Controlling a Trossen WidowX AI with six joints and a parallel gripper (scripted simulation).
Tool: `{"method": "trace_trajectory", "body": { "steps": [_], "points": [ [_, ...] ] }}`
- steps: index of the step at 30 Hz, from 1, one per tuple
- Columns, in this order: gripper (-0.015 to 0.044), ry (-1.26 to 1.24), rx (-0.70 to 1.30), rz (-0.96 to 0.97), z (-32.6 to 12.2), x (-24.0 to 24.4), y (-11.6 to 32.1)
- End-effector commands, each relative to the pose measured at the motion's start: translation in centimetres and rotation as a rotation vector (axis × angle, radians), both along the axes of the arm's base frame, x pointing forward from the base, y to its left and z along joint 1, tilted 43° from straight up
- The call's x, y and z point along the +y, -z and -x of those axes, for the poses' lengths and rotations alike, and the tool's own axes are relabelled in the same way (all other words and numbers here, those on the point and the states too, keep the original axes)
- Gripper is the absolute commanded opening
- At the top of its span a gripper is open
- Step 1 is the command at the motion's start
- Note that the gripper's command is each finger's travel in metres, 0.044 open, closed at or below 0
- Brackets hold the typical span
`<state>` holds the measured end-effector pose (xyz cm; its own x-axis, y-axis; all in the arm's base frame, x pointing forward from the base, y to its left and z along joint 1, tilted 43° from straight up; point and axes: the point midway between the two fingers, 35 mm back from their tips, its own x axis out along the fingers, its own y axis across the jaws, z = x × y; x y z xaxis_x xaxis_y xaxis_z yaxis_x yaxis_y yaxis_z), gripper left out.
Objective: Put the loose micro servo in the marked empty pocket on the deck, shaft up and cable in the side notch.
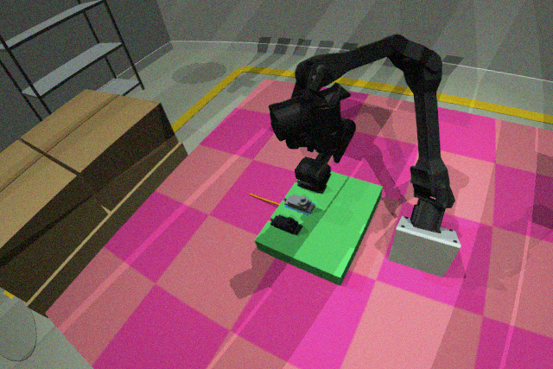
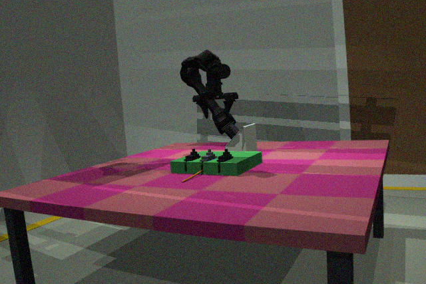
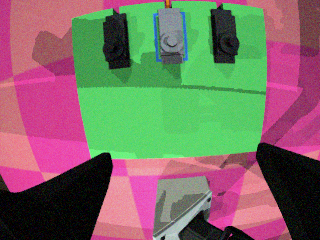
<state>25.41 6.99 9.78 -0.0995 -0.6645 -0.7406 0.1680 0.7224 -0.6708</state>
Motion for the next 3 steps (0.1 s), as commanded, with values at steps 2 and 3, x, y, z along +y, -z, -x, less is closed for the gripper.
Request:
{"method": "trace_trajectory", "body": {
  "steps": [2, 3],
  "points": [
    [0.0440, 0.006, -0.002, -0.002, 0.00, 0.07, 0.00],
    [0.0440, 0.006, -0.002, -0.002, 0.00, 0.07, 0.00]
  ]
}}
